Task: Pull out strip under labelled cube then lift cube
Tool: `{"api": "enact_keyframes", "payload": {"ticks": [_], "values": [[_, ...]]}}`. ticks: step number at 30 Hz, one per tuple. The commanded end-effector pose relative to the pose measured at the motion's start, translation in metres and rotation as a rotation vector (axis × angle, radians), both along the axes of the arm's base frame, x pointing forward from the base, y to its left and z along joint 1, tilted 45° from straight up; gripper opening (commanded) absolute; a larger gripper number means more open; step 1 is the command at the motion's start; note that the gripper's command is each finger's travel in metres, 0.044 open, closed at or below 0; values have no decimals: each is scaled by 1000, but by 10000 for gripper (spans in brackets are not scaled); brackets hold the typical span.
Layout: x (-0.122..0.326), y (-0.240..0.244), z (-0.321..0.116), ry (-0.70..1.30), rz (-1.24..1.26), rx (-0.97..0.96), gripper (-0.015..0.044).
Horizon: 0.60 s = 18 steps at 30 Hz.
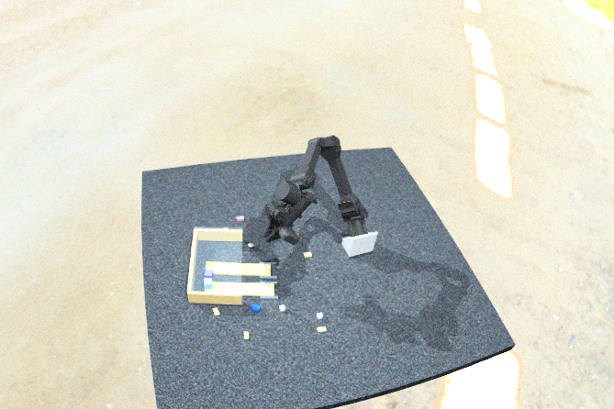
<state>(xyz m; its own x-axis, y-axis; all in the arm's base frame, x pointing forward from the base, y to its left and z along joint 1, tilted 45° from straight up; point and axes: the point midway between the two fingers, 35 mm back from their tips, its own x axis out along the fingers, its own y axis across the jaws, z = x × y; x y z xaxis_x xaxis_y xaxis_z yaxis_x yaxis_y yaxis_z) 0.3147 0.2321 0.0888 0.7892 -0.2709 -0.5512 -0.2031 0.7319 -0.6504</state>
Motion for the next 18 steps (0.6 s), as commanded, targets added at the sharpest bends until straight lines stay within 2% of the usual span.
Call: {"api": "enact_keyframes", "payload": {"ticks": [1, 10, 18], "values": [[25, 15, -30, 123, -151, 20, 0], [47, 16, -83, 270, -437, 6, 0], [49, 1, -121, 340, -675, -36, 0]]}}
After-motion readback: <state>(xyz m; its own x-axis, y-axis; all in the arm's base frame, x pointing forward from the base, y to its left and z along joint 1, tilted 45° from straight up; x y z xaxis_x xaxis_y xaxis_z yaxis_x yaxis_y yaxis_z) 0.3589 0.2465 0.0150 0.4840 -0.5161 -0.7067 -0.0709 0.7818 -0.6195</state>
